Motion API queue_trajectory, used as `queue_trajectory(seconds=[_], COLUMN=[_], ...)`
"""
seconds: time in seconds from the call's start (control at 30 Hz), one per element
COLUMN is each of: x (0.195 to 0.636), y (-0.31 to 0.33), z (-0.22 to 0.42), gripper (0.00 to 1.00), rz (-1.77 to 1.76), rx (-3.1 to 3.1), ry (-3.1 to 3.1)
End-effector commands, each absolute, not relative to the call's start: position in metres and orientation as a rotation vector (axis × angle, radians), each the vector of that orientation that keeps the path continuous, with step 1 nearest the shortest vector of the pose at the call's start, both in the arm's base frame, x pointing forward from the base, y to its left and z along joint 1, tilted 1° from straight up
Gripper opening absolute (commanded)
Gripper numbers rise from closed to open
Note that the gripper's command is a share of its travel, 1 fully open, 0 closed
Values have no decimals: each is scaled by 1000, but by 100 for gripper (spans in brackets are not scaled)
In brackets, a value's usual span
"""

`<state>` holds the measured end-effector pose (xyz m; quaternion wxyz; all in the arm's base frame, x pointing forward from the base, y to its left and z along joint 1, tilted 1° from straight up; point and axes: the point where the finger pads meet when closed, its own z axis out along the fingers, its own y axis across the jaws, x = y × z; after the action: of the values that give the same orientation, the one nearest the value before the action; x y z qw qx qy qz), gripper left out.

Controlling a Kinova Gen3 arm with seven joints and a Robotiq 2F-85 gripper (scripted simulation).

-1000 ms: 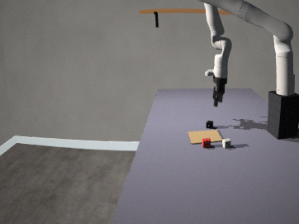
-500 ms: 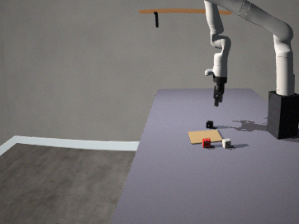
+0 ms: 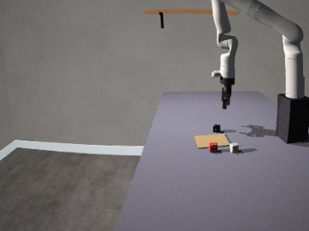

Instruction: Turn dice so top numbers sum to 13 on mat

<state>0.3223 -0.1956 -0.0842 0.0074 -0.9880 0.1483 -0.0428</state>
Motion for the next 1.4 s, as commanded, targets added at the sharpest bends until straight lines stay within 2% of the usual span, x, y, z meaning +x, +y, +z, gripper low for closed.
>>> queue_trajectory(seconds=[0.0, 1.37], x=[325, 323], y=[-195, -159], z=[-82, -62], gripper=[100, 100], rz=[-141, -80], rx=[-3090, -3095], ry=[460, 248])
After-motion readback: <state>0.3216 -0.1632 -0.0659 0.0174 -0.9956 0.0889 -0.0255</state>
